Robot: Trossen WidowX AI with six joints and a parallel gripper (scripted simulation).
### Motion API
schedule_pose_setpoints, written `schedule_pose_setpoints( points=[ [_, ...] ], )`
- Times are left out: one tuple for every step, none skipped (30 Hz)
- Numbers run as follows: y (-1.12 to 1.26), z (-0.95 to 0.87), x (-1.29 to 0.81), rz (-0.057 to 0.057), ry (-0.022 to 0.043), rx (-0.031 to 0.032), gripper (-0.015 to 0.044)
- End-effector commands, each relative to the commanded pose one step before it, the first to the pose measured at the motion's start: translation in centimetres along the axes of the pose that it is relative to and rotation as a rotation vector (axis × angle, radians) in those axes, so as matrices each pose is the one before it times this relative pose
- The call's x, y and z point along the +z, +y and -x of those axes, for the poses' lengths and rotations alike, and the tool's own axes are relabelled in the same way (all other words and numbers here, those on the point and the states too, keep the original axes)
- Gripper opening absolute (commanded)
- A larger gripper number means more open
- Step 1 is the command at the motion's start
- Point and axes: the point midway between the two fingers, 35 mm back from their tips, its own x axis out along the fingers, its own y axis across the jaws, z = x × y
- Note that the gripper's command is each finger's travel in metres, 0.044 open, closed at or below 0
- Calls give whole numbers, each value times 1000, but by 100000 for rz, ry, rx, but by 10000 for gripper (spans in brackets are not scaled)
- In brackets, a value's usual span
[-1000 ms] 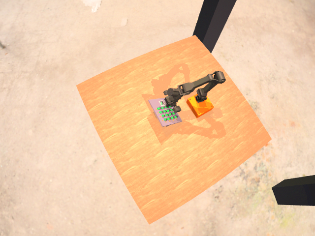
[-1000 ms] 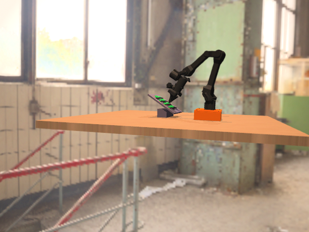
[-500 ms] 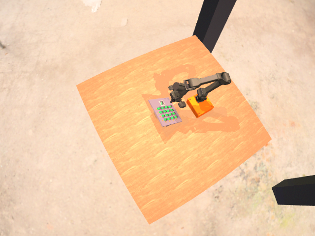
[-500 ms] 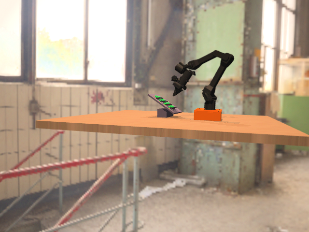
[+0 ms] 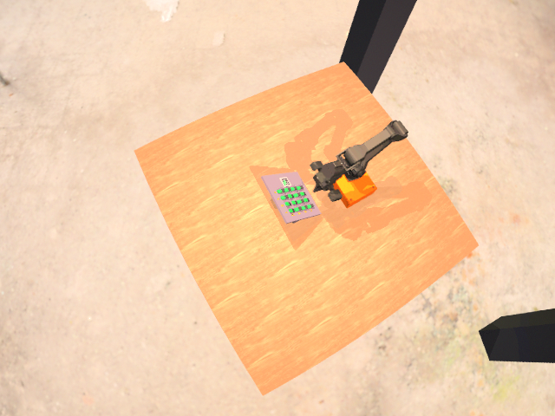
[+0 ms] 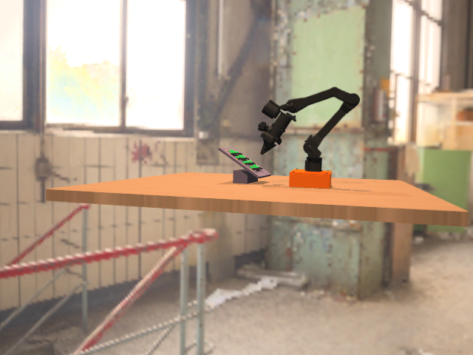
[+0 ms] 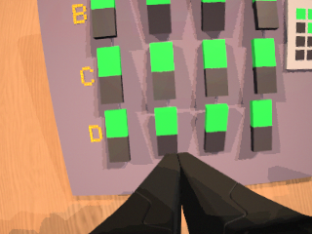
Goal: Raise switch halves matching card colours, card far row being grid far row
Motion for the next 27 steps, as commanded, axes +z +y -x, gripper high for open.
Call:
schedule_pose_setpoints(
  points=[
    [210, -1268, -260, -774, 684, -591, 0],
    [0, -929, 37, -1, 644, 5, 0],
    [-6, -718, -3, -2, 503, 5, 0],
    [-6, -429, -15, -2, 303, 3, 0],
    [-2, -142, -7, -1, 101, 1, 0],
    [0, 0, 0, 0, 0, 0, 0],
    [0, 0, 0, 0, 0, 0, 0],
    [0, 0, 0, 0, 0, 0, 0],
    [0, 0, 0, 0, 0, 0, 0],
    [0, -80, 2, 0, -3, 0, 0],
    [0, -239, 3, 0, -9, 1, 0],
    [-1, -357, -1, 0, -13, 1, 0],
    [-2, -236, -5, 0, -8, 0, 0],
    [-1, -79, -3, 0, -3, 0, 0],
    [0, 0, 0, 0, 0, 0, 0],
    [0, -26, 2, 0, -1, 0, 0],
    [0, -53, 5, 0, -2, 0, 0],
    [1, -74, 6, 0, -3, 0, 0],
    [1, -96, 8, 0, -4, 0, 0],
    [1, -120, 9, 0, -5, 0, 0],
    [1, -145, 9, 0, -6, 0, 0],
    [1, -162, 9, 0, -6, 0, 0],
    [0, -167, 7, 0, -6, 0, 0],
    [0, -167, 6, 0, -6, 0, 0],
    [0, -167, 4, 0, -6, 0, 0],
    [0, -137, 2, 0, -5, 0, 0],
    [0, -83, 1, 0, -3, 0, 0]
  ],
)
